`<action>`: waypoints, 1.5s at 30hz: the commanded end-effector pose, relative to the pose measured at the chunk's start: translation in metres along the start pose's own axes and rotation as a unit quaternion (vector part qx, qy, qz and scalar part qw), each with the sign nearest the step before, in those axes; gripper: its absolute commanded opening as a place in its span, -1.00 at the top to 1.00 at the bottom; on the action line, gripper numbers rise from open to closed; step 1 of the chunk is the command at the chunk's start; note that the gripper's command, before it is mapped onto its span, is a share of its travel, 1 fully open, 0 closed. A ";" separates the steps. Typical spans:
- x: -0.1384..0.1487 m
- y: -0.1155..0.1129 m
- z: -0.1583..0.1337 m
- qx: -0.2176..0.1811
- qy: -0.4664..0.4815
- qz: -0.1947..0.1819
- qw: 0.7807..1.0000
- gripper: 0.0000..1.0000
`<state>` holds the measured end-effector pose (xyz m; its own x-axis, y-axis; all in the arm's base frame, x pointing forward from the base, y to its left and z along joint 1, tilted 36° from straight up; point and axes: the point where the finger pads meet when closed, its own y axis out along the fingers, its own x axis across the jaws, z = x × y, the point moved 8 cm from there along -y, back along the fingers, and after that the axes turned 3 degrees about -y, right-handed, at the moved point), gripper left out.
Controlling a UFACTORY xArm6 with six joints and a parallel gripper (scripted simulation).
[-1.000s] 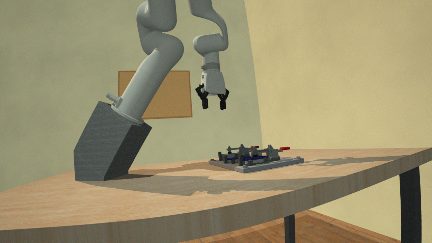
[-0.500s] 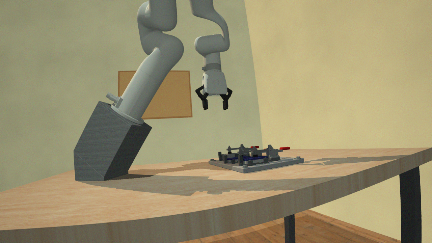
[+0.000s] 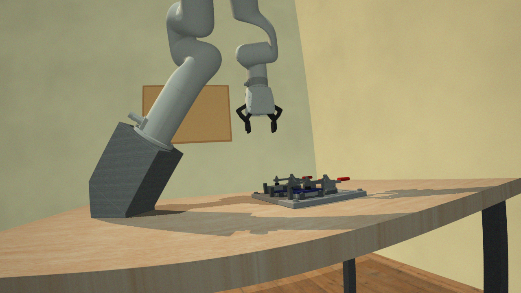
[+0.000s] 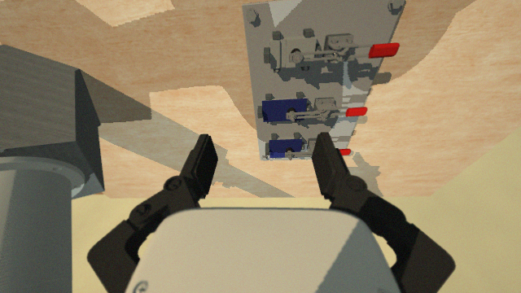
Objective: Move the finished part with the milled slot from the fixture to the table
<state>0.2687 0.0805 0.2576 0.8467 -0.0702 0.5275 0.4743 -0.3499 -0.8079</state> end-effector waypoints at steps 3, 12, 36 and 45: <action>0.001 0.000 0.001 -0.002 0.016 -0.003 1.000 -1.00; 0.006 0.001 0.003 -0.002 0.098 -0.003 0.995 -1.00; 0.011 0.004 0.005 -0.001 0.181 -0.003 0.984 -1.00; 0.016 0.006 0.006 -0.001 0.263 -0.003 0.965 -1.00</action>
<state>0.2807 0.0822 0.2584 0.7002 -0.4012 0.5906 0.4757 -0.3546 -0.8049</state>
